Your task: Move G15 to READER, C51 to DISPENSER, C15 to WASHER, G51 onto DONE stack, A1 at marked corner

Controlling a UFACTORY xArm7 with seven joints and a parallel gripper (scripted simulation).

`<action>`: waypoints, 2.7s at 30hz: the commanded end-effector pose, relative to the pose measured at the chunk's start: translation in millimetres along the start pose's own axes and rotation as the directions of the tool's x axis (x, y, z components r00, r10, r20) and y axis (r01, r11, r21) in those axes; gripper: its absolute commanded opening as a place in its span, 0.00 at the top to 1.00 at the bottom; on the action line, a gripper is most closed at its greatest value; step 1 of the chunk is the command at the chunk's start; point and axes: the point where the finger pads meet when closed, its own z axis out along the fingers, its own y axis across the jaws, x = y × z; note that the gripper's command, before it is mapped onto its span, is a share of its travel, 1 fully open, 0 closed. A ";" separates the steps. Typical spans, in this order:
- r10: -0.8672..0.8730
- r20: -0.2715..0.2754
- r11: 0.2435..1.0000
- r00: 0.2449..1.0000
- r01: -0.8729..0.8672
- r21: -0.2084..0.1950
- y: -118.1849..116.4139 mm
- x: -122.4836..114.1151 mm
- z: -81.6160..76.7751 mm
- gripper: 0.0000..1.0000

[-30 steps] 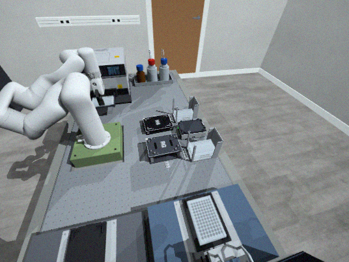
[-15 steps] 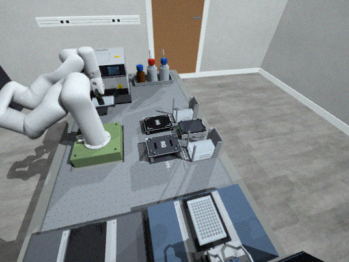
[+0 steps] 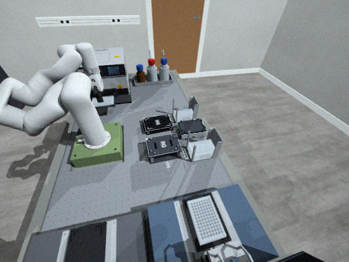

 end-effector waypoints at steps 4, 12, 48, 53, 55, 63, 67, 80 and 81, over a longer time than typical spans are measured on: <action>-0.001 0.000 1.000 1.000 0.001 -0.002 0.4 0.1 -8.6 0.00; -0.001 0.000 1.000 1.000 0.001 -0.002 0.4 0.0 -19.2 0.00; -0.001 0.000 1.000 1.000 0.001 -0.002 0.4 -0.1 -62.0 0.00; -0.001 0.000 1.000 1.000 0.001 -0.002 0.4 -0.1 -66.0 0.00; -0.001 0.000 1.000 1.000 0.001 -0.002 0.4 -0.2 -68.7 0.00; -0.001 0.000 1.000 1.000 0.001 -0.002 0.4 -0.2 -79.4 0.00; -0.001 0.000 1.000 1.000 0.001 -0.002 0.4 -0.2 -81.1 0.00; 0.097 0.000 0.995 0.995 -0.097 -0.002 -4.8 -23.0 -81.2 0.00; 0.097 0.000 0.995 0.995 -0.097 -0.001 -5.5 -26.2 -81.2 0.00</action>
